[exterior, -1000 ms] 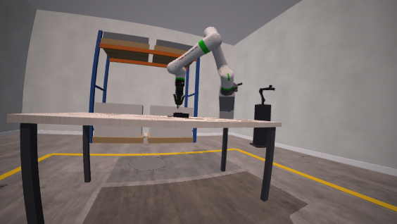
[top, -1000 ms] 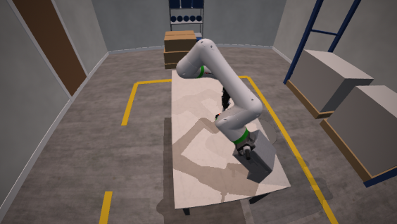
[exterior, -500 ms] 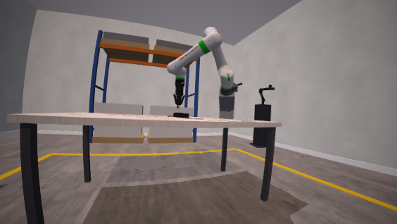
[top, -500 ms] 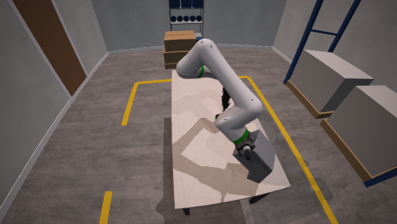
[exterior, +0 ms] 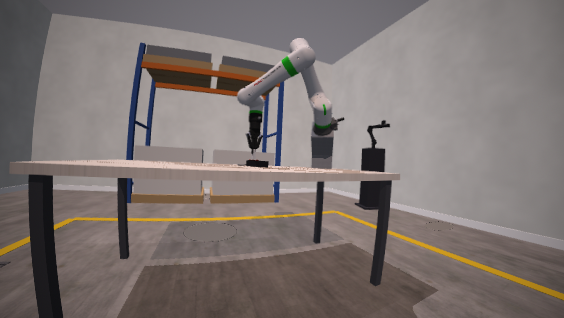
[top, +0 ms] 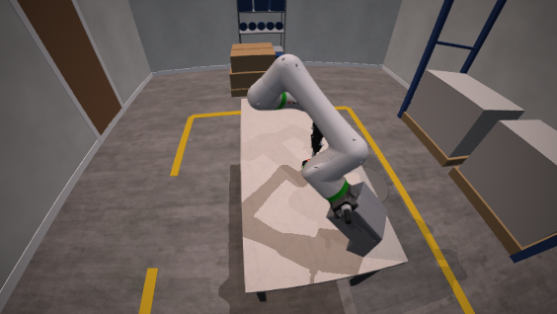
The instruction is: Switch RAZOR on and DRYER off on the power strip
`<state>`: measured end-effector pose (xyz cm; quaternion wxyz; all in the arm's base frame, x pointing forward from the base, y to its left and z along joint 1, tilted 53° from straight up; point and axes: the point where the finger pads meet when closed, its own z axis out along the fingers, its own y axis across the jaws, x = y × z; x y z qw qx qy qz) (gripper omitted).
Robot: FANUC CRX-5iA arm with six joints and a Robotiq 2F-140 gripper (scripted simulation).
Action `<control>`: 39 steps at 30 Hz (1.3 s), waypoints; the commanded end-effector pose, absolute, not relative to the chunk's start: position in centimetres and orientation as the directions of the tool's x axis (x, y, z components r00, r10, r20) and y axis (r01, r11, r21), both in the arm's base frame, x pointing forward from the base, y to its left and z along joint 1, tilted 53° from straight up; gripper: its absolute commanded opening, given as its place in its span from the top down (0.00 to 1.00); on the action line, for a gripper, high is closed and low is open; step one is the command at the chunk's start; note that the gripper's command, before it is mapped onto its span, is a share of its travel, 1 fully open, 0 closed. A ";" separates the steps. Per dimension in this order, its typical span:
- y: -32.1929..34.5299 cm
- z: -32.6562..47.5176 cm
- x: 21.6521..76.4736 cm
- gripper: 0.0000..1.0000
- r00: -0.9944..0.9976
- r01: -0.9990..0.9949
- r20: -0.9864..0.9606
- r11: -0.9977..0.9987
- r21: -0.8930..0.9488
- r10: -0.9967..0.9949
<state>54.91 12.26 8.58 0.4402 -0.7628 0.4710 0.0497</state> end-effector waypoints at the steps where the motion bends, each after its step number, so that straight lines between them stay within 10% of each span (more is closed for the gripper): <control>1: 12.3 8.6 54.9 1.00 0.551 -0.762 -0.490 -0.168 -0.625 -0.675; 39: 12.9 8.0 55.2 1.00 0.551 -0.762 -0.490 -0.168 -0.625 -0.675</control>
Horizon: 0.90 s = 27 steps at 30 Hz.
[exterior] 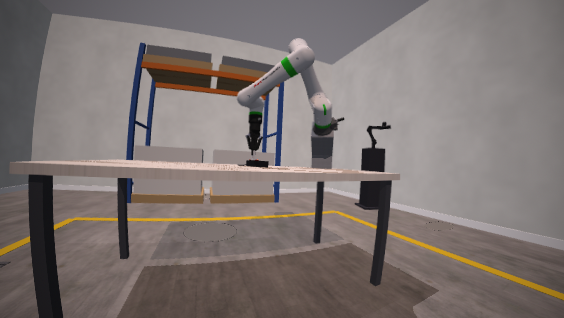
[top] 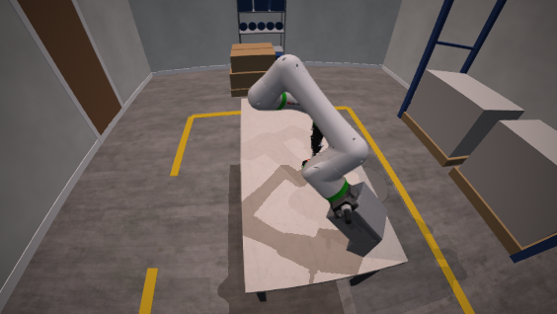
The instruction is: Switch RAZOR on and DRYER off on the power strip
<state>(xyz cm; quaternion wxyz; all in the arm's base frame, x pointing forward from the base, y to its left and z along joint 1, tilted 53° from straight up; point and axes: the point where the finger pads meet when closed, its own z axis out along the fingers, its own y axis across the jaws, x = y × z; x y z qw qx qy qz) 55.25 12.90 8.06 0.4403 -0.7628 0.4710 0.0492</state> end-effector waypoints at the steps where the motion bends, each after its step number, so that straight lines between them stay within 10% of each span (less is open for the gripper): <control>1: 12.9 8.0 55.2 1.00 0.551 -0.762 -0.490 -0.168 -0.625 -0.675; 27: 10.2 10.3 54.0 1.00 0.551 -0.762 -0.490 -0.168 -0.625 -0.675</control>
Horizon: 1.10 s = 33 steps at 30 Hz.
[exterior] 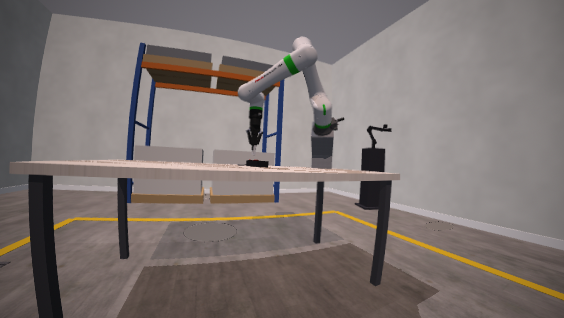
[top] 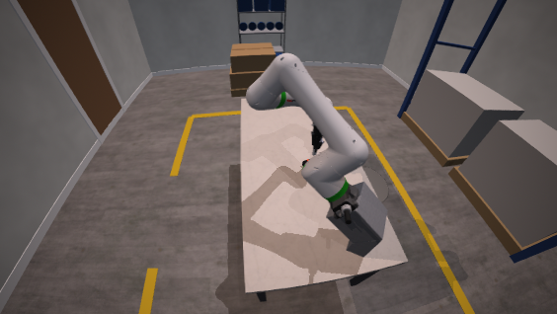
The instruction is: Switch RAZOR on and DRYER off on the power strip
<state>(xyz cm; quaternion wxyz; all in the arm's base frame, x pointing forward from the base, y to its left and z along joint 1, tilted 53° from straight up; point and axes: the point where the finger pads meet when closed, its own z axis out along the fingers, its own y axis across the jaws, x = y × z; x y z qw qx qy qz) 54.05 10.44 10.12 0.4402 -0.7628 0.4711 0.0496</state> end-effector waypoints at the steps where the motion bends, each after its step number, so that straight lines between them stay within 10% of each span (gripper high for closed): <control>1: 10.2 10.3 53.9 1.00 0.551 -0.762 -0.490 -0.168 -0.625 -0.675; 22: 10.1 10.4 53.9 1.00 0.551 -0.762 -0.490 -0.168 -0.625 -0.675; 23: 10.1 10.4 53.9 0.00 0.551 -0.762 -0.490 -0.168 -0.625 -0.675; 33: 9.1 11.3 53.4 0.00 0.551 -0.762 -0.490 -0.168 -0.625 -0.675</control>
